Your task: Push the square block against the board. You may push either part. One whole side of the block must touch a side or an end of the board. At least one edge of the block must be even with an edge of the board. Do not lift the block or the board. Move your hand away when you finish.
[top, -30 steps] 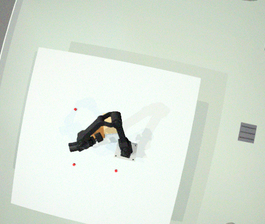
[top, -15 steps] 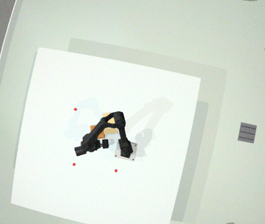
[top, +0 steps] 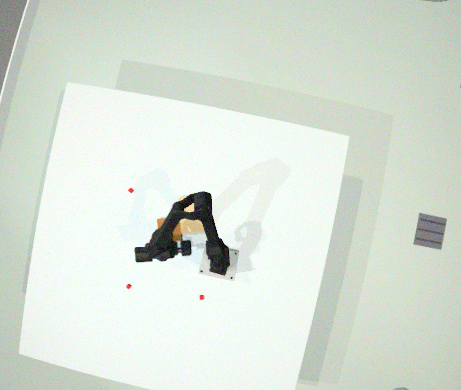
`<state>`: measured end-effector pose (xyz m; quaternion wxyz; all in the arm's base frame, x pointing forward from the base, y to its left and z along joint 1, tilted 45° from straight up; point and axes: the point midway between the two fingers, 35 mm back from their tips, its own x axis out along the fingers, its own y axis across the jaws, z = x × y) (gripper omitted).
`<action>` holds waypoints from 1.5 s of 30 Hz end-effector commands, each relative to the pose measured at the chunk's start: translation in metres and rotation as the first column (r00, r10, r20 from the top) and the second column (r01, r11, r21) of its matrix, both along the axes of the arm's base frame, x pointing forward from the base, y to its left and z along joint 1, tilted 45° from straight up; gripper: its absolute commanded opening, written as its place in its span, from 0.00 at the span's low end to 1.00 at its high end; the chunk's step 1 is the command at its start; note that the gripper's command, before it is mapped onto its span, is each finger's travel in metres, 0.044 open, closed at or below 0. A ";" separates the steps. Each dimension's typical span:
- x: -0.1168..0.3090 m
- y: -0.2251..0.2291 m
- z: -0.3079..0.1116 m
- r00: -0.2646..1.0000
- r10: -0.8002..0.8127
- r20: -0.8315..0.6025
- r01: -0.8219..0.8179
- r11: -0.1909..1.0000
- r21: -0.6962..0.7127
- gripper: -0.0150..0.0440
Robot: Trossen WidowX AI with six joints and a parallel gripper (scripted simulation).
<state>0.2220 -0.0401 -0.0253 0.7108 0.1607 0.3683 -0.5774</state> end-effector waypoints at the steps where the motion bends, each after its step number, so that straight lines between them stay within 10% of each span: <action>1: 0.003 -0.004 0.004 1.000 0.004 0.004 -0.004 1.000 -0.004 0.25; 45: 0.013 -0.020 0.021 1.000 0.005 0.004 -0.005 1.000 -0.002 0.25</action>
